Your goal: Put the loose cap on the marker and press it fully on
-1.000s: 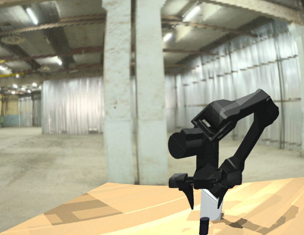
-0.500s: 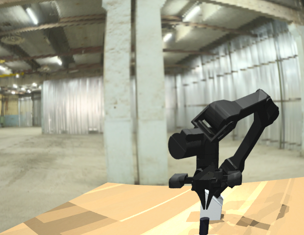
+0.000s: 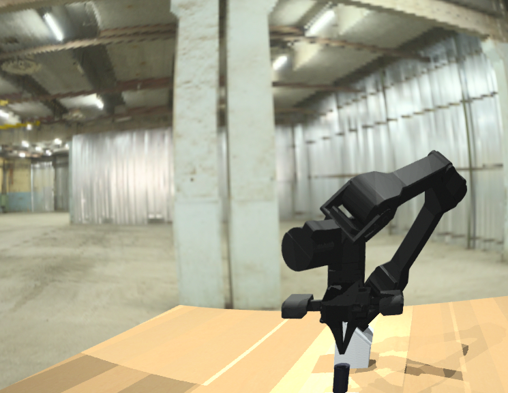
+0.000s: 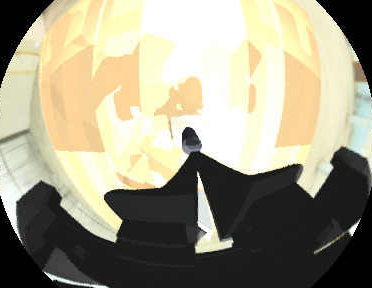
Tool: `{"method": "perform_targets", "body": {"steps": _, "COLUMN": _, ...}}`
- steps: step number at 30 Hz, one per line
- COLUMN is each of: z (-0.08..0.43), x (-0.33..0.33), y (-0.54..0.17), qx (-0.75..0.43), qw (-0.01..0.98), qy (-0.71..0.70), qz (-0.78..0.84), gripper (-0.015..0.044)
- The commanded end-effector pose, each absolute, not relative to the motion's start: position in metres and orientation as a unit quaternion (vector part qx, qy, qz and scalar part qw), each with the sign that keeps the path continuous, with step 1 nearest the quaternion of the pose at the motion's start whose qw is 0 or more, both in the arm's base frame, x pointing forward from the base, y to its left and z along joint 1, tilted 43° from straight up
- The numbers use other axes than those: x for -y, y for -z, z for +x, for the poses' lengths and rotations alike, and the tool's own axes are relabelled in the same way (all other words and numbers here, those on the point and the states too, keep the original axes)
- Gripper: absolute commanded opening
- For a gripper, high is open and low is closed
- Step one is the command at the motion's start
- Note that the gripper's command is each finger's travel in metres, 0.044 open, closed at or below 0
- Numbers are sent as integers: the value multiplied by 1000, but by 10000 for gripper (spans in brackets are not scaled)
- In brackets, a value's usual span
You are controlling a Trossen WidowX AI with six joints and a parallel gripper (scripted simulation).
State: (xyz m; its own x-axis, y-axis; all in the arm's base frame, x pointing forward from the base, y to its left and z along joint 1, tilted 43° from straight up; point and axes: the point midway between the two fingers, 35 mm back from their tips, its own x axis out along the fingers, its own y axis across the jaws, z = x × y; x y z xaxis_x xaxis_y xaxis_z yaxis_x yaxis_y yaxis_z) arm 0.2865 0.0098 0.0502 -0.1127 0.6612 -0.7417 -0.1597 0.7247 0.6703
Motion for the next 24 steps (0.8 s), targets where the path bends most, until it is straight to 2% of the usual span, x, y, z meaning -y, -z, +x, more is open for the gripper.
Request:
{"method": "perform_targets", "body": {"steps": 1, "z": 285, "x": -15, "y": -46, "qx": -674, "qw": 638, "qy": -321, "qz": 190, "gripper": 0}}
{"method": "perform_targets", "body": {"steps": 24, "z": 284, "x": -29, "y": -29, "qx": -673, "qw": 640, "qy": -321, "qz": 186, "gripper": 0}}
